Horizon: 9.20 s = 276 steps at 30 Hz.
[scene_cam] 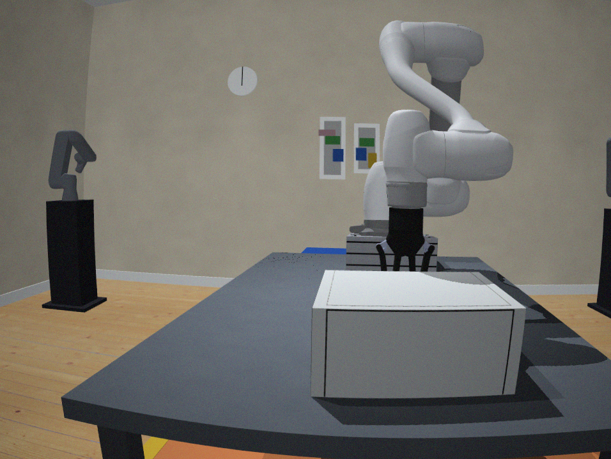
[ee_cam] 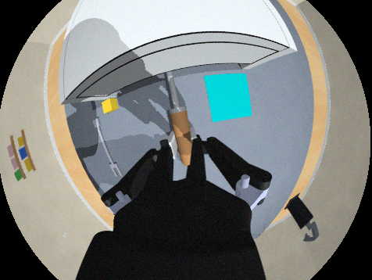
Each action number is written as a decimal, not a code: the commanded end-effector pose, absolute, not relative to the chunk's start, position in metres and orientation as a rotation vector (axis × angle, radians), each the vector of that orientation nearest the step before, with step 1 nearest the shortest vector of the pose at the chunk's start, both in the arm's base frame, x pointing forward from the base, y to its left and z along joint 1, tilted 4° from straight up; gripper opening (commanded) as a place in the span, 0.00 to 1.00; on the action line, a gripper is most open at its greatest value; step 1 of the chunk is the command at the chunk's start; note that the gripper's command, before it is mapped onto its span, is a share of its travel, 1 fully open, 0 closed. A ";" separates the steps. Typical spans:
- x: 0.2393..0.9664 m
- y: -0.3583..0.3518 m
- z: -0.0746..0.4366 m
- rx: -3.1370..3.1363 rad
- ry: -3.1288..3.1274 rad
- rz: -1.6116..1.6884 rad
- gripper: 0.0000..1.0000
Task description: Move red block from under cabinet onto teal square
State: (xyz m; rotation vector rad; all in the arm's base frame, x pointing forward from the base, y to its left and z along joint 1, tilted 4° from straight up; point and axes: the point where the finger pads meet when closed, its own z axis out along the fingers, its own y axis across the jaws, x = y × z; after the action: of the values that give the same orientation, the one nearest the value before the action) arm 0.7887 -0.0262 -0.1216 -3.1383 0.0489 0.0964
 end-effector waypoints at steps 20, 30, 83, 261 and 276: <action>0.788 -0.026 -0.121 -3.138 0.049 0.096 0.00; 0.786 -0.026 -0.121 -3.138 0.049 0.096 0.00; 0.697 -0.023 -0.116 -3.138 0.050 0.096 0.00; 0.556 -0.092 -0.107 -3.138 0.050 0.096 0.00; 0.554 -0.103 -0.107 -3.138 0.050 0.096 0.00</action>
State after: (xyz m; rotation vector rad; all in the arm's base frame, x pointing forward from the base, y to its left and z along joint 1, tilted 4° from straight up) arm 0.5544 -0.1029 -0.1073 -3.1383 0.0497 0.0964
